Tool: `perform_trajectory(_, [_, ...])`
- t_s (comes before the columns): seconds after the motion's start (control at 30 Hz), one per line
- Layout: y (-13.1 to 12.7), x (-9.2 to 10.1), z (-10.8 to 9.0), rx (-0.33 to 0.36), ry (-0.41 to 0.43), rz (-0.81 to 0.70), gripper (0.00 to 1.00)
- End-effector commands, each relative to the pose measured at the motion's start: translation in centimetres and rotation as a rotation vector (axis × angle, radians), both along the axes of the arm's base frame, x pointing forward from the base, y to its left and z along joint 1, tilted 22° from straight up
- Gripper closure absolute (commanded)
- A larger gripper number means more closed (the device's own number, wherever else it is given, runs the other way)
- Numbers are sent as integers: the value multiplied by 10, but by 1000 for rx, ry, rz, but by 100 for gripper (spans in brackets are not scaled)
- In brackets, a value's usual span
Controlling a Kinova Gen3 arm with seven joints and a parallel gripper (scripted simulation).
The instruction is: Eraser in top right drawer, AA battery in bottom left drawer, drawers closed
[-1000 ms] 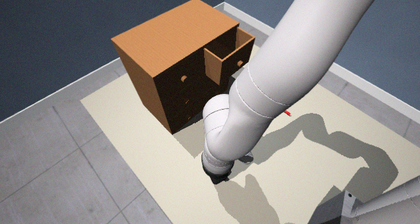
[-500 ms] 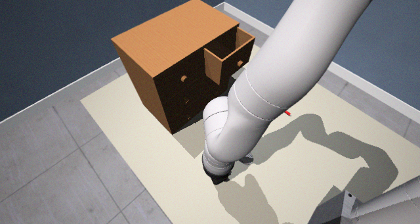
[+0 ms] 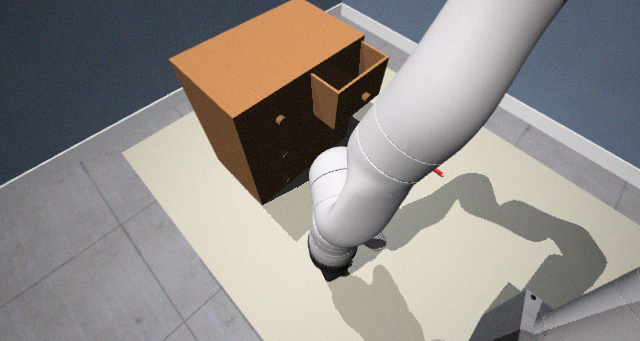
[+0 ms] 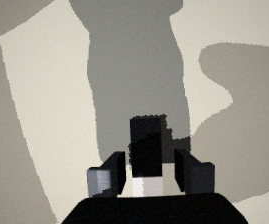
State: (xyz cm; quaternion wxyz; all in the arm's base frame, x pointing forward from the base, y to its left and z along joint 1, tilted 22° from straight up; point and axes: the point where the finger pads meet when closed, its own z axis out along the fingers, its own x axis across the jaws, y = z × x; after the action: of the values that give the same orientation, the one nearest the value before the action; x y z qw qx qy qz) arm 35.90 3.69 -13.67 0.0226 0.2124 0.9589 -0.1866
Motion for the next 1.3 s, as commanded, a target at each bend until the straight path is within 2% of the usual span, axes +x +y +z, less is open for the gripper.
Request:
perform_trajectory(0.0, [-2, 5, 0, 1, -6, 5, 25])
perform_trajectory(0.97, [-3, 5, 0, 1, -5, 5, 25])
perform_trajectory(1.27, [-8, 6, -13, 1, -7, 6, 25])
